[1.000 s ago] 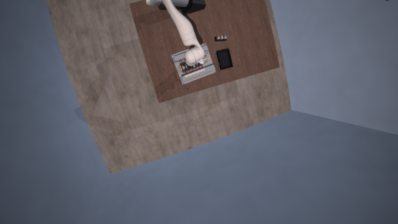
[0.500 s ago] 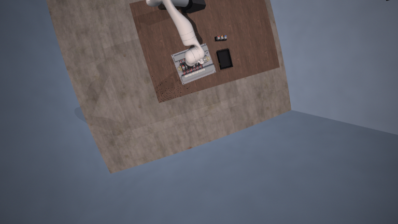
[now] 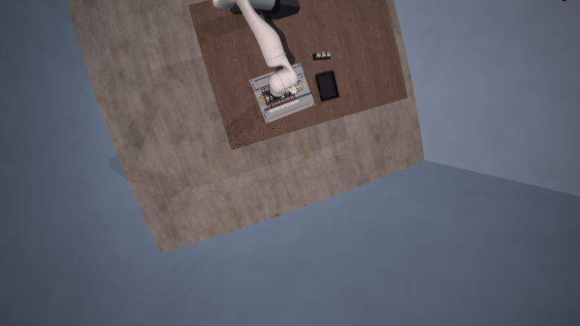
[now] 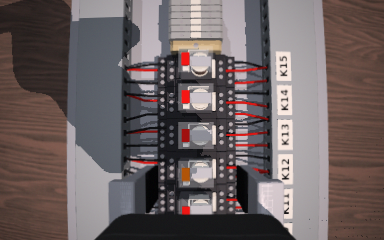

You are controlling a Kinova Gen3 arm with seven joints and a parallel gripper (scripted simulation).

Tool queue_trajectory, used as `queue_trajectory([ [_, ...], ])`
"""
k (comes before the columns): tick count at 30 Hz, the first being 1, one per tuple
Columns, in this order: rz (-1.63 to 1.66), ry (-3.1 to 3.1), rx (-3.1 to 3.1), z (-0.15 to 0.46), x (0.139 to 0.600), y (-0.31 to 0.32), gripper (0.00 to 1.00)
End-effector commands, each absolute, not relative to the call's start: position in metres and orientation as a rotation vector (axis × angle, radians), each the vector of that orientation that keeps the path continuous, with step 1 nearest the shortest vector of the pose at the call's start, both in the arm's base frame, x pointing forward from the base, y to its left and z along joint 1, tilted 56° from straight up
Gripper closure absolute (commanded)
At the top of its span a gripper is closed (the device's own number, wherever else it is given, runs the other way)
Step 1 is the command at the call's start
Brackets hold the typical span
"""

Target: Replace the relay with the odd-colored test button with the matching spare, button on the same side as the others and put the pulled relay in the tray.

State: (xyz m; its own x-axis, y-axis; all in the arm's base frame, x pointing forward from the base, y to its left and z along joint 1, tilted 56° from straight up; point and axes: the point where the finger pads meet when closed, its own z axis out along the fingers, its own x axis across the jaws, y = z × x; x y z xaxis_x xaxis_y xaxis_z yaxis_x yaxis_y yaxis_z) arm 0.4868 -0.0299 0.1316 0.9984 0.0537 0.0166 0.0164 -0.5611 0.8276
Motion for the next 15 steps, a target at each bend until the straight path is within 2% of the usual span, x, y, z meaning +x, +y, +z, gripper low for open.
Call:
queue_trajectory([
  [1, 0.047, 0.049, 2.166, 0.125, 0.487, -0.039, 0.0],
  [15, 0.055, 0.049, 2.164, 0.113, 0.489, -0.059, 0.0],
])
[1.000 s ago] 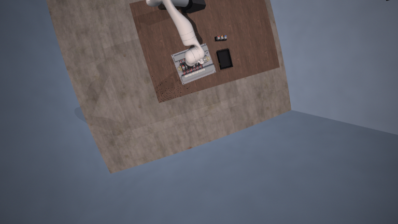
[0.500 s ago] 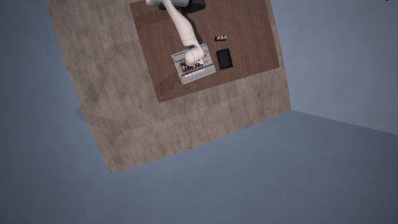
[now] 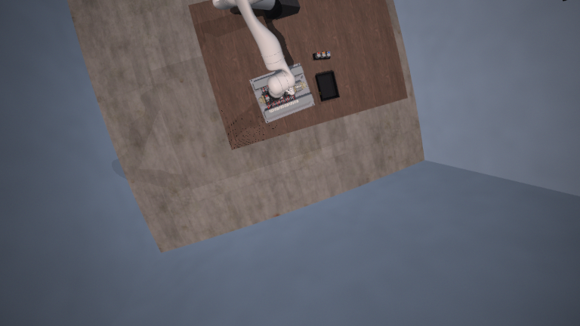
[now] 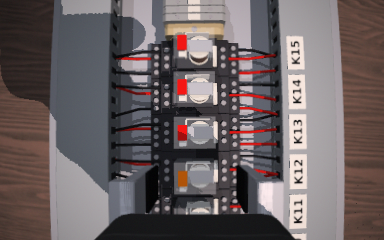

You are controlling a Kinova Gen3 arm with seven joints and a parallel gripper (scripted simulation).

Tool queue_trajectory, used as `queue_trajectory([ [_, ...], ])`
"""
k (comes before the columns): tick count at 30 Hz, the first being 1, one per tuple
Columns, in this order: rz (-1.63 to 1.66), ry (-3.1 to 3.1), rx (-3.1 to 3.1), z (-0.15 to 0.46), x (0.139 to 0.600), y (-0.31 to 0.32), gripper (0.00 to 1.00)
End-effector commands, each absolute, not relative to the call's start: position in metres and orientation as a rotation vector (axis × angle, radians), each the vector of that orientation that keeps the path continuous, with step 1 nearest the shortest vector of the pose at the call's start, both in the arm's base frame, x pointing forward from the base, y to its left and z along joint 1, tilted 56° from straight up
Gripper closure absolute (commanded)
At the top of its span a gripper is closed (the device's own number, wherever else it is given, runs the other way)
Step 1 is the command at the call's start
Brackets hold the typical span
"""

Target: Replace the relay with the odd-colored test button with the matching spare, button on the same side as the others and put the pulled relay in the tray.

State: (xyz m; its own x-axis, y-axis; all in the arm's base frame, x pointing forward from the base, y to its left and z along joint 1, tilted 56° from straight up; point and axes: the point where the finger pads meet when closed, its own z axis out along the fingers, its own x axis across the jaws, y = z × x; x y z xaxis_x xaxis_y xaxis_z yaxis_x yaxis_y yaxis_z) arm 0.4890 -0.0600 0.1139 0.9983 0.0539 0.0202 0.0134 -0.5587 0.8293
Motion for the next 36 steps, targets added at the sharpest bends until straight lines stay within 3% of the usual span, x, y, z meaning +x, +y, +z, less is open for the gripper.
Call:
queue_trajectory([
  [1, 0.054, 0.049, 2.164, 0.1129, 0.4893, -0.0599, 0.0],
  [36, 0.05, 0.047, 2.164, 0.1109, 0.4881, -0.0623, 0.0],
])
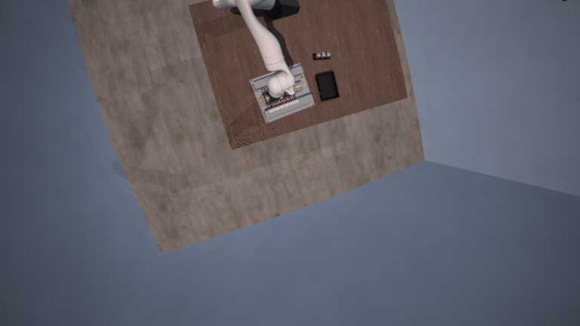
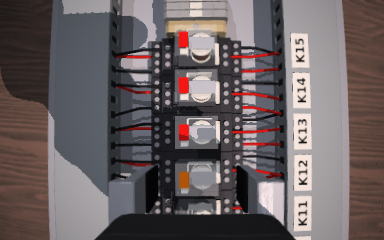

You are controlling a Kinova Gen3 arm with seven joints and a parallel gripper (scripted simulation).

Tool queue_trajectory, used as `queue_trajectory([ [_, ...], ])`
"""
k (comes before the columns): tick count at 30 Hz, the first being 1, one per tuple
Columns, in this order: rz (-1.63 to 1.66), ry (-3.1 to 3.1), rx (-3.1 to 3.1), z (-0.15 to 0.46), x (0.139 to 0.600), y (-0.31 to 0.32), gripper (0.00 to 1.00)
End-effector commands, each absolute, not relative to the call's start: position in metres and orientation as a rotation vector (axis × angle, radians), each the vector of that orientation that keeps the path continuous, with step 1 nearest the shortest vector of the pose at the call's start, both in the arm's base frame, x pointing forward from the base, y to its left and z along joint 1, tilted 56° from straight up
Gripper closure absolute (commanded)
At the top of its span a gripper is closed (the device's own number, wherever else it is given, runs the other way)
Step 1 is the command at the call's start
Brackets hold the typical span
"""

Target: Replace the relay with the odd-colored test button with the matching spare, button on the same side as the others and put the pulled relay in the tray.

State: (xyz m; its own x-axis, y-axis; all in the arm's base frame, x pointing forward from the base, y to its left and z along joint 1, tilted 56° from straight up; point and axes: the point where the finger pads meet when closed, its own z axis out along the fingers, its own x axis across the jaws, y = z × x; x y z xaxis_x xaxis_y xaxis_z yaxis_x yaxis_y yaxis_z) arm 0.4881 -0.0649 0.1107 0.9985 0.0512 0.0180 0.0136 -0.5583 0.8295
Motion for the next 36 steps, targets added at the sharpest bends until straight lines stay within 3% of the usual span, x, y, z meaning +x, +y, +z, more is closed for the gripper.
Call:
queue_trajectory([
  [1, 0.05, 0.047, 2.164, 0.1109, 0.488, -0.0618, 0.0],
  [36, 0.047, 0.05, 2.164, 0.1127, 0.4873, -0.0559, 0.0],
])
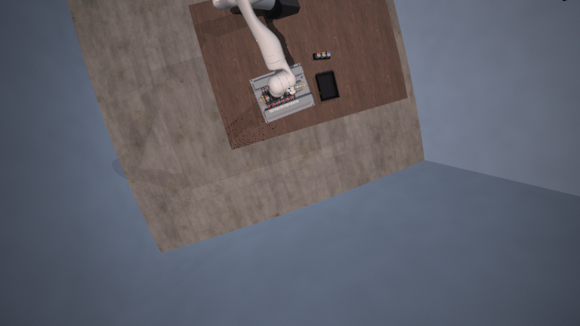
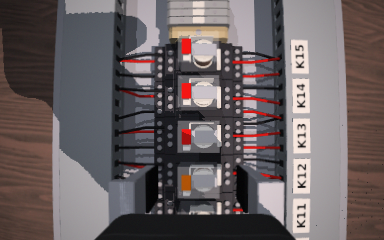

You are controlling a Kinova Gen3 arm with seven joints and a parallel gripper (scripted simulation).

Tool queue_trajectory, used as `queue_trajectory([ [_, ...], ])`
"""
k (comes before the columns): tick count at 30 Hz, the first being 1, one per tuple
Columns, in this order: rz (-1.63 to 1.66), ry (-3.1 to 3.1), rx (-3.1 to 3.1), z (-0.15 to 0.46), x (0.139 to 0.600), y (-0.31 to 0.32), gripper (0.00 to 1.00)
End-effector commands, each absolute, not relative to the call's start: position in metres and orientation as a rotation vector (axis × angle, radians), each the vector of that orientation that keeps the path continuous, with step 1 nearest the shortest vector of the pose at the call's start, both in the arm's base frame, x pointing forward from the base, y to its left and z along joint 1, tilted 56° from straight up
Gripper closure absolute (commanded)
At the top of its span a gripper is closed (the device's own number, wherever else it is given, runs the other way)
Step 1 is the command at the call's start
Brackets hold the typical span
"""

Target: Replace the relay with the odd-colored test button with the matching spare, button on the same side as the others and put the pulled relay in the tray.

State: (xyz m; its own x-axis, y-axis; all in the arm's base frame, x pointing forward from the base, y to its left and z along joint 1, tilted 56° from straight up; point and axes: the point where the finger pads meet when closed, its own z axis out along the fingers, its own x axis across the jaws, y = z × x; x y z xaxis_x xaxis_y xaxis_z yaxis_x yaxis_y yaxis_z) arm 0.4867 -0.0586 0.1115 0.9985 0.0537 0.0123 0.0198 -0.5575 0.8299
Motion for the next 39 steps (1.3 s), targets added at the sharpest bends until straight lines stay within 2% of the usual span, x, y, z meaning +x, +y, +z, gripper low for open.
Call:
queue_trajectory([
  [1, 0.047, 0.05, 2.164, 0.1128, 0.4873, -0.0556, 0.0],
  [39, 0.047, 0.049, 2.165, 0.1154, 0.4879, -0.0534, 0.0],
])
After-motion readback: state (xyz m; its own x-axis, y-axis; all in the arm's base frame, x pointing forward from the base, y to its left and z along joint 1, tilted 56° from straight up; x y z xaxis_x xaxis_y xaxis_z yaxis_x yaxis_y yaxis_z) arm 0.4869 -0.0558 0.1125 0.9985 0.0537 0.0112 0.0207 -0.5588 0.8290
